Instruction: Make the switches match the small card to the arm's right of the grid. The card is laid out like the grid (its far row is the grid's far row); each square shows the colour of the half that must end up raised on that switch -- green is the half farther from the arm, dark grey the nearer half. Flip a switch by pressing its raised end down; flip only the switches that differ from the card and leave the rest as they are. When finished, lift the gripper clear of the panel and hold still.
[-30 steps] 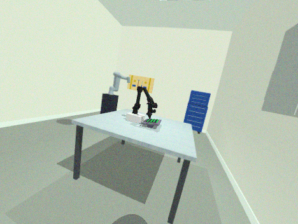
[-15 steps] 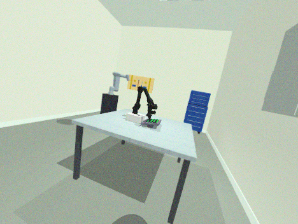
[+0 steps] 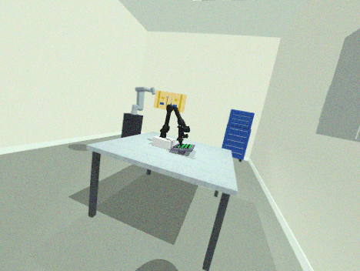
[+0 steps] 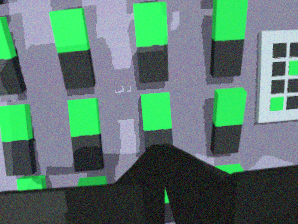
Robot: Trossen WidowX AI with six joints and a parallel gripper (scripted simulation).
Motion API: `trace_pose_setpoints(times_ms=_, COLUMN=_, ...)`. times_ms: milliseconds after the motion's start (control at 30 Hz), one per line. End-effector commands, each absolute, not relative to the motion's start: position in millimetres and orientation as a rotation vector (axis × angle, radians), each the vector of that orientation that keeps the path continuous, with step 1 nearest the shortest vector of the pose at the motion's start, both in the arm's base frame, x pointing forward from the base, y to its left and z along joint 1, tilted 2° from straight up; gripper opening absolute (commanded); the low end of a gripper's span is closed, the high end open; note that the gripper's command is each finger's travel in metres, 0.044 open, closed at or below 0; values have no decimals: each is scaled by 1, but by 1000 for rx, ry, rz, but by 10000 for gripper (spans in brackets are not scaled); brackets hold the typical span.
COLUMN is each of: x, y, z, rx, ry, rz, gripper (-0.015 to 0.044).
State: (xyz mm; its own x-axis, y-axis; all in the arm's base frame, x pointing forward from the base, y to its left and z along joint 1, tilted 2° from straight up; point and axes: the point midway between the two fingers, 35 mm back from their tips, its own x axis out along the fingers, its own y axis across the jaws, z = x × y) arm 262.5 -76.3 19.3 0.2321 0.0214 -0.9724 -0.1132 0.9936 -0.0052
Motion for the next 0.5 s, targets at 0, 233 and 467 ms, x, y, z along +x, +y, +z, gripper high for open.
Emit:
trace_pose_setpoints(times_ms=0, x=263, y=-76, z=19, rx=-76, ry=1332, rz=92, gripper=0)
trace_pose_setpoints(times_ms=233, x=263, y=-76, z=18, rx=-76, ry=1332, rz=92, gripper=0)
trace_pose_setpoints(times_ms=467, x=263, y=-76, z=17, rx=-76, ry=1332, rz=92, gripper=0)
